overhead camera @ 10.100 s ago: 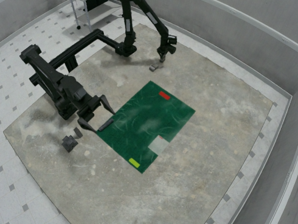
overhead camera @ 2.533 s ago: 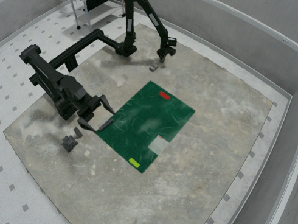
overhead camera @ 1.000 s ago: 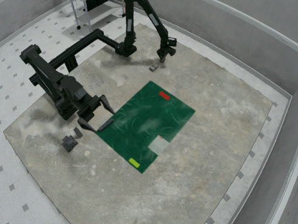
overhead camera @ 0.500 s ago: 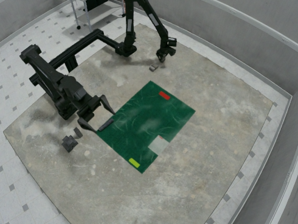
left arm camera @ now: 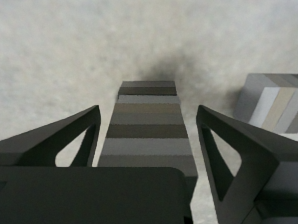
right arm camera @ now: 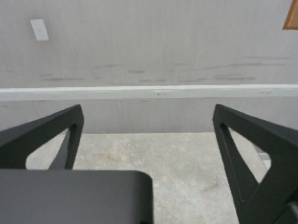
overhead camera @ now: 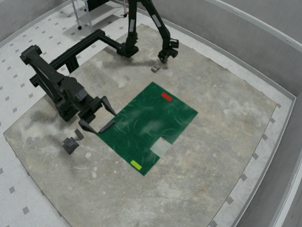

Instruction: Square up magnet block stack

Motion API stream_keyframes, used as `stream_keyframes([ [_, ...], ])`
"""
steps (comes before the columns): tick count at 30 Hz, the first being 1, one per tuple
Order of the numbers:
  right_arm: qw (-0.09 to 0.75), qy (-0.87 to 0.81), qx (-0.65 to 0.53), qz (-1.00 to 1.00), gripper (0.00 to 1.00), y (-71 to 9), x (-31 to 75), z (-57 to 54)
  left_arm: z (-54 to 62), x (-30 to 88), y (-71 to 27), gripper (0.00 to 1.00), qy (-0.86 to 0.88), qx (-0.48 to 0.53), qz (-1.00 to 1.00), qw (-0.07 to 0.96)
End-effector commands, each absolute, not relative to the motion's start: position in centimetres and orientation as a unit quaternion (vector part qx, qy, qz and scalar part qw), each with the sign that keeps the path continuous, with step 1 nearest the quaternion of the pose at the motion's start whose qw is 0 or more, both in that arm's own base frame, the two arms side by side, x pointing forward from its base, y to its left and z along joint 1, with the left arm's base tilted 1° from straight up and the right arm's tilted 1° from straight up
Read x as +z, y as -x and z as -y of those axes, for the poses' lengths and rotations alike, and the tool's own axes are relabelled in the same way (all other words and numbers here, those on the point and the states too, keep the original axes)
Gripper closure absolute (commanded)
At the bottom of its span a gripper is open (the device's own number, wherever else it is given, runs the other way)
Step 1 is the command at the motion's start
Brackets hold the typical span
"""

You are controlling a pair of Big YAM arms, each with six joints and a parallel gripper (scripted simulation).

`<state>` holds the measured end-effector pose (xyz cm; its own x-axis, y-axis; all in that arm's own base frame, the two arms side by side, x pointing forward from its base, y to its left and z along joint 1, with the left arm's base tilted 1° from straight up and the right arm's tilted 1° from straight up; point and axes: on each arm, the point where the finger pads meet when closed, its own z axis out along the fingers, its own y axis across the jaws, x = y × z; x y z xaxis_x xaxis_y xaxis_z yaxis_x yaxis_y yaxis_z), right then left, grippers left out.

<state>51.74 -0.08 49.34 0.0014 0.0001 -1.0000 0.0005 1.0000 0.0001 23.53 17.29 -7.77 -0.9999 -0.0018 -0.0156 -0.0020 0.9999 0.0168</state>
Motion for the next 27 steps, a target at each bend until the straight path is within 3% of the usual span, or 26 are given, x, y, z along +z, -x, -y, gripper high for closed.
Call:
stream_keyframes([
  [1,0.717,-0.009,0.001,-0.698,0.00,-52.0,51.5,0.7,-18.3,-7.6,-25.2,0.21,-0.007,0.018,-1.000,0.024],
  [19,0.717,-0.009,0.001,-0.698,0.00,-52.0,51.5,0.7,-17.3,-7.8,-23.7,0.21,-0.006,0.005,-1.000,0.007],
  [20,0.717,-0.009,0.001,-0.698,0.00,-52.0,51.5,0.7,-17.4,-7.6,-23.9,0.51,-0.006,0.008,-1.000,0.011],
  [27,0.717,-0.009,0.001,-0.698,0.00,-52.0,51.5,0.7,-17.4,-7.6,-23.9,0.51,-0.006,0.008,-1.000,0.011],
])
